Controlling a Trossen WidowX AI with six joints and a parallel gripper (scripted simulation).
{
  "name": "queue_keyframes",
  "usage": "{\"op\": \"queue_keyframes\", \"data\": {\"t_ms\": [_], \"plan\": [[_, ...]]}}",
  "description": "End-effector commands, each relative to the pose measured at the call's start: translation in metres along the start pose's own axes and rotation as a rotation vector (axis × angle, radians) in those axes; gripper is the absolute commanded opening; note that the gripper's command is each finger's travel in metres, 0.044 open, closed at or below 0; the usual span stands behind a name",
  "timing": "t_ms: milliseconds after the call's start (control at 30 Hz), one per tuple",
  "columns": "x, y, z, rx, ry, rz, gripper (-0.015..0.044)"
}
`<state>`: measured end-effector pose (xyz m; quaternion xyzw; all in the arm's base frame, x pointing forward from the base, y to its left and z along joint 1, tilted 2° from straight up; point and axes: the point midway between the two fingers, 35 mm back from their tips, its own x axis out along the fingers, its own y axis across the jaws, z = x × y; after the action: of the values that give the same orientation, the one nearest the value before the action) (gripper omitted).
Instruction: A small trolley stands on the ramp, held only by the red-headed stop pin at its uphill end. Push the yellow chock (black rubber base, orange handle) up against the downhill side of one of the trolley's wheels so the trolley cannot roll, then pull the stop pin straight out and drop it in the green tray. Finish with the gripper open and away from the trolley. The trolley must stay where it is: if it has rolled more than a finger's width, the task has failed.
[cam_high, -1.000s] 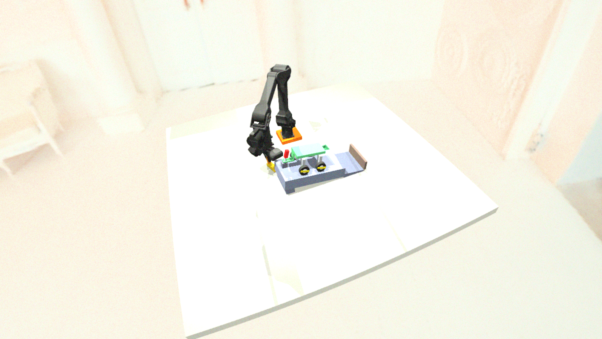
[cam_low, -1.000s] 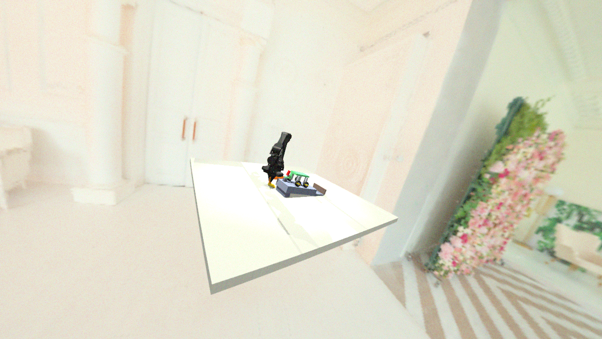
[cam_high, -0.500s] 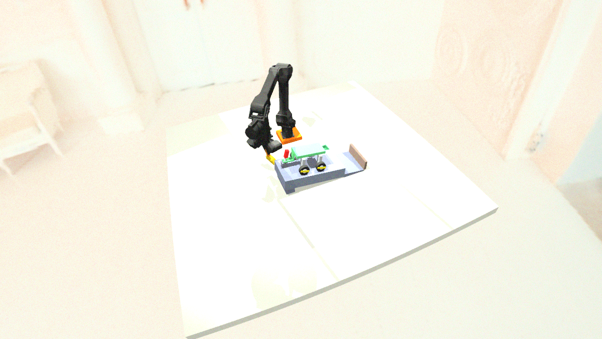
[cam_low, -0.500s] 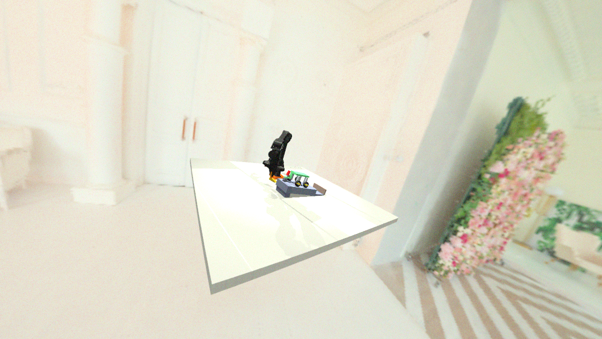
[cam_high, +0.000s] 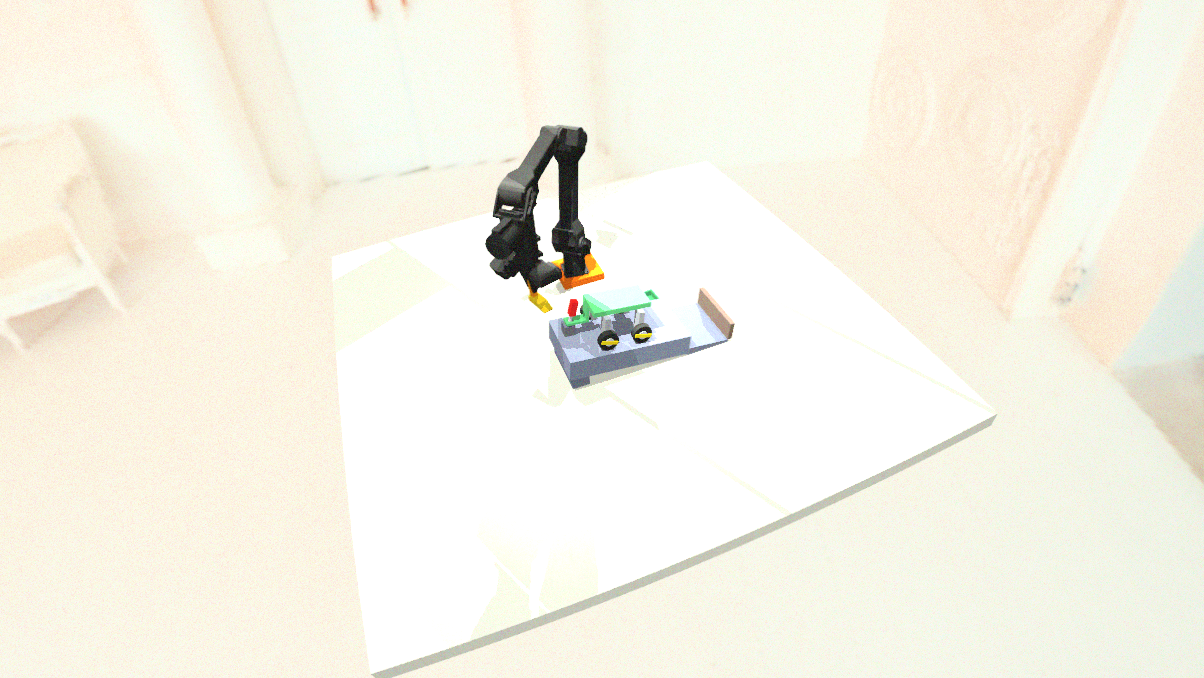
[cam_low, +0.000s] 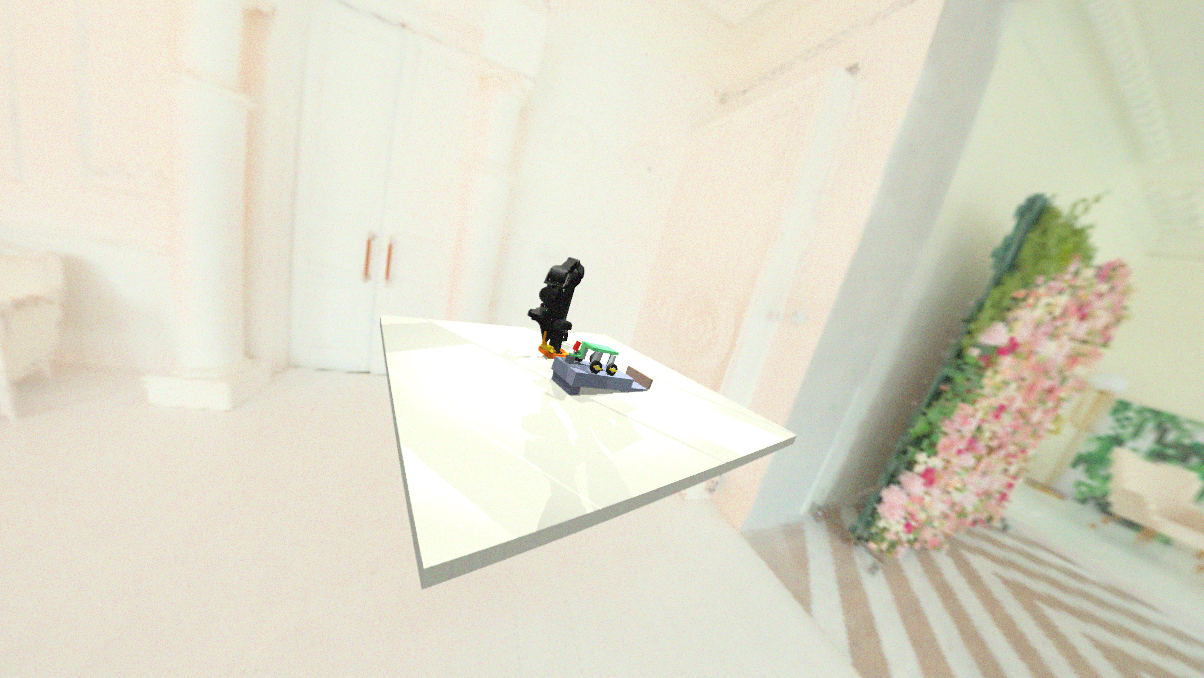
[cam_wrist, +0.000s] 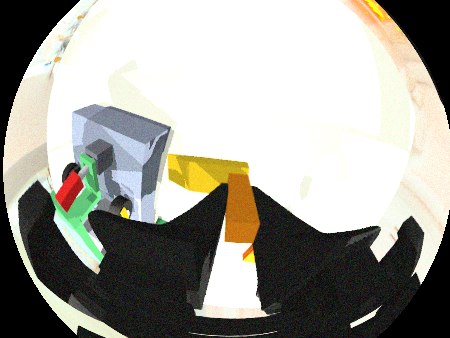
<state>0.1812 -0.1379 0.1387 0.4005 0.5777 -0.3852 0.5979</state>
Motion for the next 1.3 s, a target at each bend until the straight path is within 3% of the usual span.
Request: {"op": "queue_keyframes", "data": {"t_ms": [0,433,700,1267], "plan": [[-0.014,0.001,0.001,-0.004,-0.004,0.006,0.0000],[-0.054,0.003,0.003,-0.004,-0.004,0.006,0.0000],[-0.058,0.004,0.003,-0.009,-0.004,0.006,0.0000],[-0.058,0.004,0.003,-0.558,-0.007,0.004,0.0000]]}}
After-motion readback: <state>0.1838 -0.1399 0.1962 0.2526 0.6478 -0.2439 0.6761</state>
